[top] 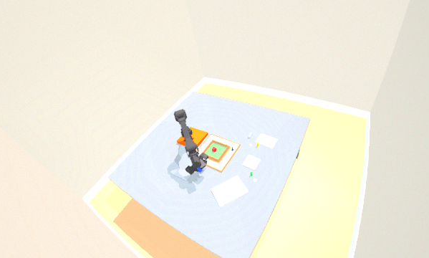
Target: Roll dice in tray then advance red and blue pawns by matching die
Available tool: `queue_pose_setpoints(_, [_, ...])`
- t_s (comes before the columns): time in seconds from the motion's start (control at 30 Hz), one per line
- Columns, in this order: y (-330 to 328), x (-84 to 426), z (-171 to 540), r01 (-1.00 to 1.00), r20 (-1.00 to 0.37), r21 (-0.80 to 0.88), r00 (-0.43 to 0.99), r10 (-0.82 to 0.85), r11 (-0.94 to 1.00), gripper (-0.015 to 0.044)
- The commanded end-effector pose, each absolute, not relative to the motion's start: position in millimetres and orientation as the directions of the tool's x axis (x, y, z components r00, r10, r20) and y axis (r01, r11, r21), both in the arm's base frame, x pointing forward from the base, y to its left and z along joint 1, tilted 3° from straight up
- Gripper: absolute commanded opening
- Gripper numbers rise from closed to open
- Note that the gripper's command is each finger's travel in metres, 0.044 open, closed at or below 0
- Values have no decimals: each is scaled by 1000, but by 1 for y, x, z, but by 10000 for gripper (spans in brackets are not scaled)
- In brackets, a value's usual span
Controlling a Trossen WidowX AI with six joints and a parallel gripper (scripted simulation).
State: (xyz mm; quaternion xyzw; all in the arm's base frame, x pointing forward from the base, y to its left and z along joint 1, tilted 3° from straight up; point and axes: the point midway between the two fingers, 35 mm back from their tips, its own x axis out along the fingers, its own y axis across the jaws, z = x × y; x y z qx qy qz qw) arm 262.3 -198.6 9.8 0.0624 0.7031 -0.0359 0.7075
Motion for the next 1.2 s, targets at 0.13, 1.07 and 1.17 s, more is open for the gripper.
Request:
queue_pose_setpoints(0.13, [-198,262,8,139,-999,40,7,39,989,91])
queue_pose_setpoints(1.07, [-196,257,130,136,-999,40,7,39,990,0])
queue_pose_setpoints(1.17, [-183,265,127,122,-999,40,8,40,992,0])
